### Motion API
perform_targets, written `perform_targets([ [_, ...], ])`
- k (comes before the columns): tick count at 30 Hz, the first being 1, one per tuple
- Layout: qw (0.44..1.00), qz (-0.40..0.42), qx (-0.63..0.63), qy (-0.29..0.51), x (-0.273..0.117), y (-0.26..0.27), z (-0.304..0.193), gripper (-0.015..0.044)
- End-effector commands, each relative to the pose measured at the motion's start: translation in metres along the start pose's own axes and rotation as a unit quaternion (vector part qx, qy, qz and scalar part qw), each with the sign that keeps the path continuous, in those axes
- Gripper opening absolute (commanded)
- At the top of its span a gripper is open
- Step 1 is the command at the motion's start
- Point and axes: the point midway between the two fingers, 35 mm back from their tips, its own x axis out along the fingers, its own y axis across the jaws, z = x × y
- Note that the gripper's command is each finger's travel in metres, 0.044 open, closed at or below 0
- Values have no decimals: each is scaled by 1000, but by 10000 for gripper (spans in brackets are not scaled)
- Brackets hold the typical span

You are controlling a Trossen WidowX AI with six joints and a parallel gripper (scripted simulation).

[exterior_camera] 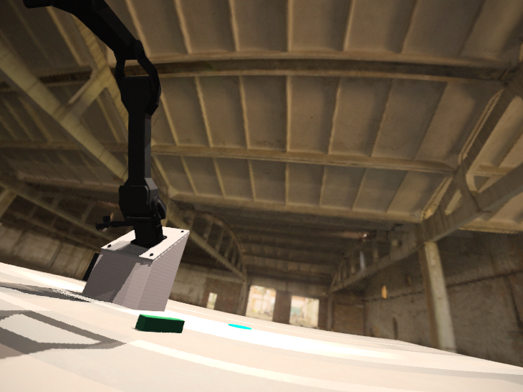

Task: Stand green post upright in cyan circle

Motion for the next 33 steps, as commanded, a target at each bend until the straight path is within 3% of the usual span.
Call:
perform_targets([
  [1,997,50,-52,27,6,51,-8,233],
  [17,917,216,-323,93,-27,232,-58,233],
  [33,712,280,-639,81,-107,334,-136,233],
])
